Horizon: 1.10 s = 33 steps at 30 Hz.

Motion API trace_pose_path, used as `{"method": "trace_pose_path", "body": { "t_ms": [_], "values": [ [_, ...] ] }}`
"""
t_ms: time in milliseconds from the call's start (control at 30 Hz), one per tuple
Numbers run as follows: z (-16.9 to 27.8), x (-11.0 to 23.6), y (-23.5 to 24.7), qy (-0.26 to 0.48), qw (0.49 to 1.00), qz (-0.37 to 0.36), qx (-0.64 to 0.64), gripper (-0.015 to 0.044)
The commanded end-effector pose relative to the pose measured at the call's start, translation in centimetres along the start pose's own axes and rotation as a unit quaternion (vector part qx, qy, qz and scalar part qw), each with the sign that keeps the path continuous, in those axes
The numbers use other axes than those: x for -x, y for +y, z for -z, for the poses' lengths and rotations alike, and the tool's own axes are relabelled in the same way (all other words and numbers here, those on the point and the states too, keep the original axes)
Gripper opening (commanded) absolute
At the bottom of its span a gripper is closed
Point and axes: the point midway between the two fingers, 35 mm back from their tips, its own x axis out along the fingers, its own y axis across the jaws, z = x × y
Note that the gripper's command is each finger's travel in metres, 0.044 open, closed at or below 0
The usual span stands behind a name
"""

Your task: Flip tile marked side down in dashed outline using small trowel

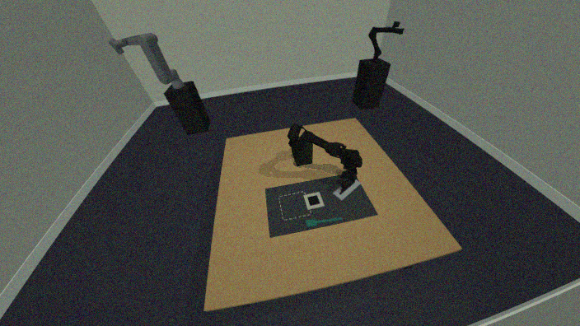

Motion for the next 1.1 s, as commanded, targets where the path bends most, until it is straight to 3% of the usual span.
{"method": "trace_pose_path", "body": {
  "t_ms": [0, 533, 1067],
  "values": [
    [0.3, 0.2, 0.0, -0.016, 0.998, 0.01, 0.066, 0.03],
    [2.7, 0.7, -0.7, -0.034, 0.965, 0.058, 0.254, 0.03],
    [5.5, 1.3, -1.6, -0.024, 0.856, 0.128, 0.5, 0.03]
  ]
}}
